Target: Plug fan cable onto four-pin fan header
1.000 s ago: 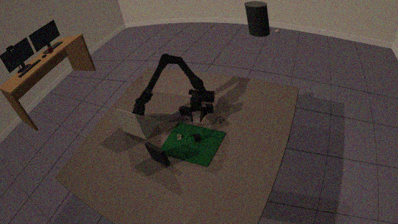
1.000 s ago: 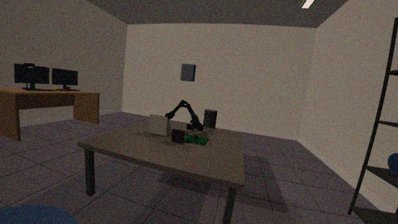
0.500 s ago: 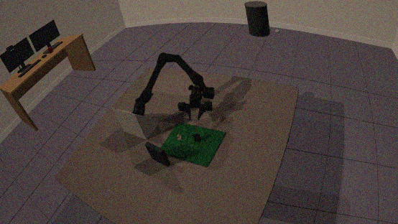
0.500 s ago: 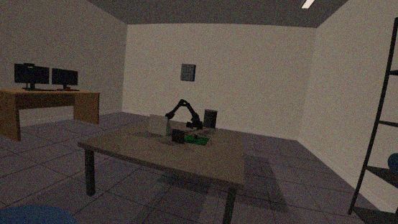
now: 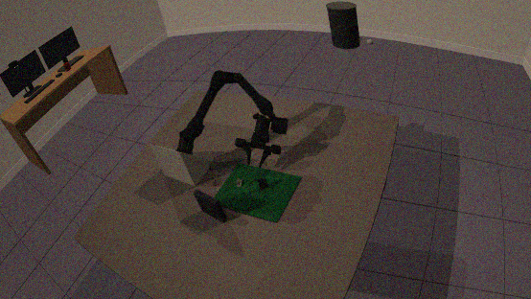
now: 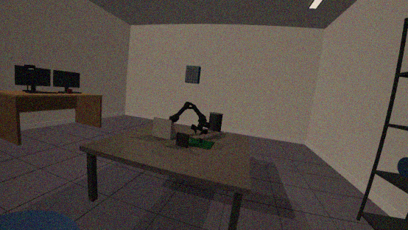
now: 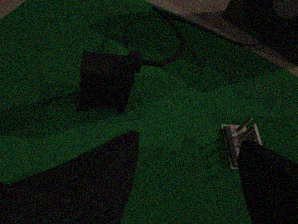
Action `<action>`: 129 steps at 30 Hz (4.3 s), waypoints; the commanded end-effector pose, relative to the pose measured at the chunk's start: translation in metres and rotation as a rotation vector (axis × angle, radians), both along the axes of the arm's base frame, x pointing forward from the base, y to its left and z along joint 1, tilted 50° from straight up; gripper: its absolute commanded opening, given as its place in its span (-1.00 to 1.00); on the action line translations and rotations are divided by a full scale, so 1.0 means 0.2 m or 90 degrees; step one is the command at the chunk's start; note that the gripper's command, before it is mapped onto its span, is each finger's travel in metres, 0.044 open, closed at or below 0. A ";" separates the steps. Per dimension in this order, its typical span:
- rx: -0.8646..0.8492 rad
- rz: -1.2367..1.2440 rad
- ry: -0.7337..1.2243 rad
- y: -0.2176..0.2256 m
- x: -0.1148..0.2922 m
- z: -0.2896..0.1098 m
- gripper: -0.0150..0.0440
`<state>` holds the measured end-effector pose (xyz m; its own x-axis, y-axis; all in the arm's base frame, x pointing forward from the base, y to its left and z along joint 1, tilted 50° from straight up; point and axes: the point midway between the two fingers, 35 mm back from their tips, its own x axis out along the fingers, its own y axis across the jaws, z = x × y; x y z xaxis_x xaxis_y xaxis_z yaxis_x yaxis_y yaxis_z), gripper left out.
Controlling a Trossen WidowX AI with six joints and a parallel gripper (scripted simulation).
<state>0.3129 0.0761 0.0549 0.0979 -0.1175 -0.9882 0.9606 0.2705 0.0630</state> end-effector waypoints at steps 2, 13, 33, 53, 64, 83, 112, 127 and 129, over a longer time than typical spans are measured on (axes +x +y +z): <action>0.065 0.021 0.035 -0.01 -0.01 -0.02 0.20; 0.232 0.068 0.076 -0.02 0.00 -0.04 0.20; 0.544 0.140 -0.004 -0.08 0.08 0.07 0.20; 0.515 0.535 -0.177 -0.34 0.20 0.11 1.00; 0.369 1.015 -0.384 -0.67 0.26 0.12 1.00; 0.355 1.042 -0.396 -0.60 0.29 0.04 1.00; 0.358 1.042 -0.400 -0.21 0.32 -0.29 1.00; 0.359 1.042 -0.402 -0.12 0.32 -0.36 1.00; 0.357 1.045 -0.399 -0.13 0.32 -0.35 0.91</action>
